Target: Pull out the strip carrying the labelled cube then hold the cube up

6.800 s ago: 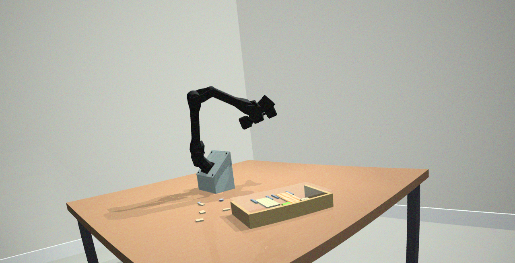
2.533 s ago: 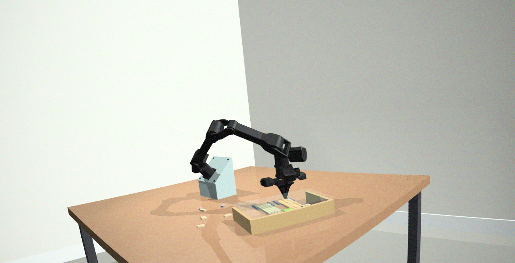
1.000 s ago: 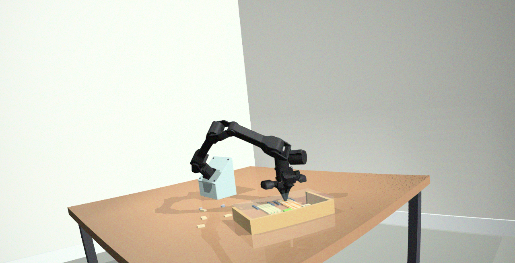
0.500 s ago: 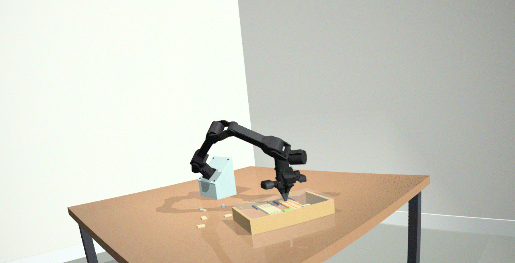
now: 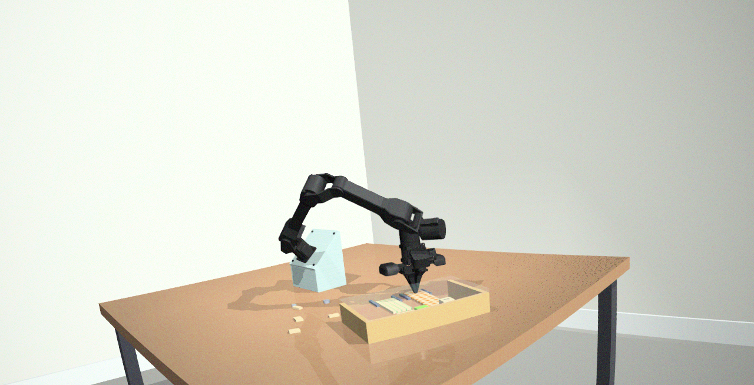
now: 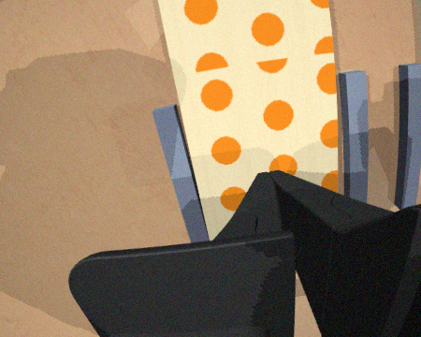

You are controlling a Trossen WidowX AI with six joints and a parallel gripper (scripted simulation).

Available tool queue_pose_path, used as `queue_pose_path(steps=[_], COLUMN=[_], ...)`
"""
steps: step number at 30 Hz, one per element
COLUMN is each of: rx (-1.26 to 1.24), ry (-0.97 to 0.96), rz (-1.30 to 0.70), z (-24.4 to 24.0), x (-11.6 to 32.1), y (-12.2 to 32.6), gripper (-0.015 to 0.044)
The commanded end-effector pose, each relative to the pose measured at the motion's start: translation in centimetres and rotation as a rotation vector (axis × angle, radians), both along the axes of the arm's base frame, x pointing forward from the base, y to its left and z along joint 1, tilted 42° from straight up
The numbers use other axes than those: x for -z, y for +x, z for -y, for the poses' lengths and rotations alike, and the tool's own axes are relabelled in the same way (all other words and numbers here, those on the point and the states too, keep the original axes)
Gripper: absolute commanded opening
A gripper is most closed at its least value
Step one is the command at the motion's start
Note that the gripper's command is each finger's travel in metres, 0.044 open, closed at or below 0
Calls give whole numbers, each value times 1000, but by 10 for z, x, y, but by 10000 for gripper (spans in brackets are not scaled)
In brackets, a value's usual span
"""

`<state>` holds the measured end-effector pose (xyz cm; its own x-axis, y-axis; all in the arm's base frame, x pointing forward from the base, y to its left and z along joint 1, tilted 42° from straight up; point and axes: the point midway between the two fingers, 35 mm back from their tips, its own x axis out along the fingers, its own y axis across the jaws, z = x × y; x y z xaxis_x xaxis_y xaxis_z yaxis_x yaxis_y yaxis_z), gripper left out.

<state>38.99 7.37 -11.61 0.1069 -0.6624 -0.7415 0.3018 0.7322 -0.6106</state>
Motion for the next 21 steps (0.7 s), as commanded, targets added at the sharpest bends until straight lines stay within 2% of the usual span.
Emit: queue_pose_path(steps=[1,21], rx=[7,7], ry=[1,2], rz=[-11,-13], z=[0,-3], x=[6,14], y=[-10,-40], gripper=[0,0])
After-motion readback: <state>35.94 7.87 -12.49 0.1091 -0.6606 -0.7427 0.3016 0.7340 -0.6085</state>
